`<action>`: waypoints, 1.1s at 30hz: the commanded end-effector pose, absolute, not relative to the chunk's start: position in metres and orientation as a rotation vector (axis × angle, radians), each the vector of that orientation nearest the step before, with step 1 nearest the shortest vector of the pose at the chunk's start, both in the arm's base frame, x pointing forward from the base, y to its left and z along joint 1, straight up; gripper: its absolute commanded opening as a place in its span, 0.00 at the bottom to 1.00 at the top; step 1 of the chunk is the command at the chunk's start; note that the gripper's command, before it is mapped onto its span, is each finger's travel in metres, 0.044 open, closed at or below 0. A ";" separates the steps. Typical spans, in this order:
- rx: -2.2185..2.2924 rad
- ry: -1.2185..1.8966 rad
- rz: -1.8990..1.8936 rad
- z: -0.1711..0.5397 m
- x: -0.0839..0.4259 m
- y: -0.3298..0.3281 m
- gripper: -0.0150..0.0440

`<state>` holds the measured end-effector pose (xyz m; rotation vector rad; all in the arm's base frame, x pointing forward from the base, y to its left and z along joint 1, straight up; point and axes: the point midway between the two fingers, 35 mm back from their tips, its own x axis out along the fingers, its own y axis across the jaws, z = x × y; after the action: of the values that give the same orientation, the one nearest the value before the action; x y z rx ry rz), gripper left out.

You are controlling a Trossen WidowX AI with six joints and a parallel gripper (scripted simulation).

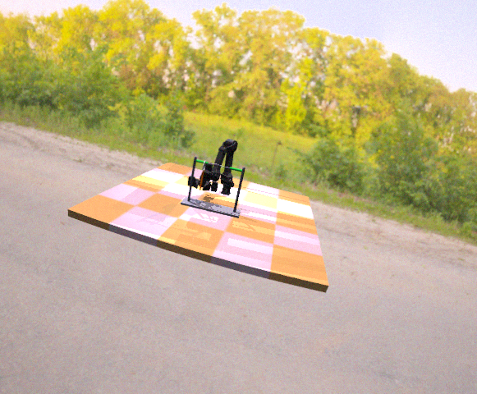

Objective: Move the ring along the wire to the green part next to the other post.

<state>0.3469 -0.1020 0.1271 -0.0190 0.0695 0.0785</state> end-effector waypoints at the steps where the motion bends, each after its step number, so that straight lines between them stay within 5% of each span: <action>1: -0.016 0.067 0.072 0.127 0.350 -0.103 0.53; 18: -0.016 0.067 0.072 0.127 0.350 -0.103 0.53; 30: -0.019 0.068 0.078 0.127 0.349 -0.102 0.00; 33: -0.019 0.068 0.078 0.127 0.349 -0.102 0.00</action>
<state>0.3494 -0.1022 0.1270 -0.0195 0.0683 0.0779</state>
